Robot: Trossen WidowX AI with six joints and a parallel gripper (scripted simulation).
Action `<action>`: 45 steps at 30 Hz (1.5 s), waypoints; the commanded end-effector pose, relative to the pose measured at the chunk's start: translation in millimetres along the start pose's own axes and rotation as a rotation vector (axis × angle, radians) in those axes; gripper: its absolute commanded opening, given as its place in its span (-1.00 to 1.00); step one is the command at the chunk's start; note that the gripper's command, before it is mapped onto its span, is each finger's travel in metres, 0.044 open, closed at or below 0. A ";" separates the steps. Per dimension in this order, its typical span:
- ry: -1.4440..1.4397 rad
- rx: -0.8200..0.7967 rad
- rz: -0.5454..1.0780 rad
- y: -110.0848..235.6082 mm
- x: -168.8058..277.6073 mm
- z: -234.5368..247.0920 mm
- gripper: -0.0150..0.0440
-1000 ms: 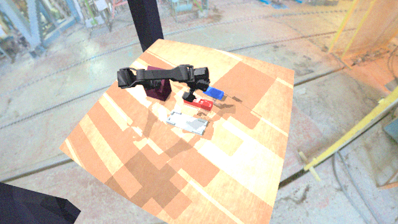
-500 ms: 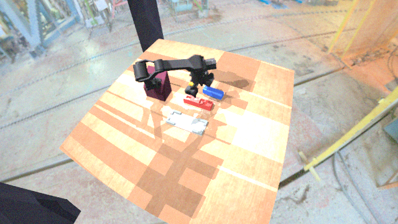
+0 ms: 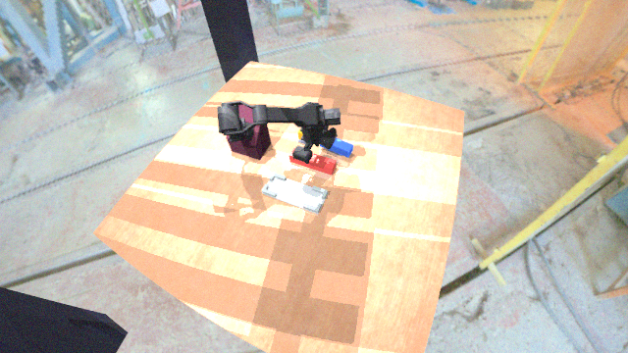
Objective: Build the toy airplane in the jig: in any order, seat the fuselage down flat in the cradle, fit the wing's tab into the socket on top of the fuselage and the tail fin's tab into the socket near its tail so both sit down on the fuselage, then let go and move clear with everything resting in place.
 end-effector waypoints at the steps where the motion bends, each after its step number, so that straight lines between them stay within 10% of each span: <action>1: 0.007 0.006 0.002 -6.3 1.3 0.3 1.00; 30: 0.007 0.009 0.003 -50.5 2.2 -0.5 1.00; 39: 0.007 0.009 0.003 -50.5 2.2 -0.5 0.20; 45: 0.007 0.009 0.003 -50.5 2.2 -0.5 0.06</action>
Point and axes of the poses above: the point midway between the two fingers, 35 mm back from their tips, its own y axis back along the fingers, its own z axis across the jaws, x = y × z, the point moved 6 cm from there along y, back along the fingers, and after that the axes turned 15 degrees about y, right-handed, at the moved point
